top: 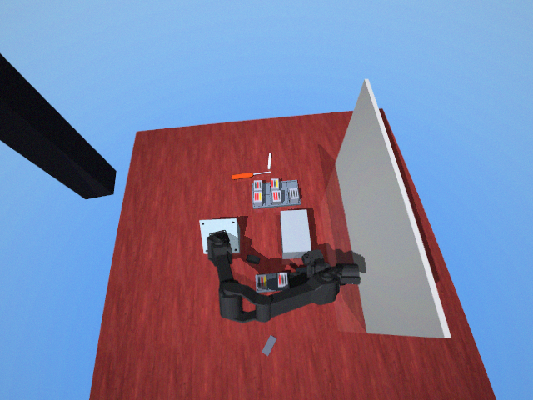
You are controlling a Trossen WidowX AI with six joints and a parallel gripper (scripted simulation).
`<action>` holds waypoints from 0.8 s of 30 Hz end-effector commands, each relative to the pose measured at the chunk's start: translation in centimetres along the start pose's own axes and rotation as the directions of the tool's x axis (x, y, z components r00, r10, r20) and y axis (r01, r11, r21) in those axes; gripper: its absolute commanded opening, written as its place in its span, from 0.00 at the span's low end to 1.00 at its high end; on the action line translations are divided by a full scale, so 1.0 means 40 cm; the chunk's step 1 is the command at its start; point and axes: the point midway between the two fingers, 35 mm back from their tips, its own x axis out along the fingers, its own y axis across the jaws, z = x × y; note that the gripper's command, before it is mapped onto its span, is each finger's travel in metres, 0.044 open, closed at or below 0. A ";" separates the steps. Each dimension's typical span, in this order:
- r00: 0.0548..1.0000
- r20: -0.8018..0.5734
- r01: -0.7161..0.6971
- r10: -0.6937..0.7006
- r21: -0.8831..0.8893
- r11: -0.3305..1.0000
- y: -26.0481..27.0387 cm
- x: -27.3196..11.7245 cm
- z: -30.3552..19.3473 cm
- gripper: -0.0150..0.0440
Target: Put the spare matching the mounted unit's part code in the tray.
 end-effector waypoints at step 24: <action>1.000 -0.002 0.000 0.000 0.000 1.000 0.003 0.018 -0.001 0.88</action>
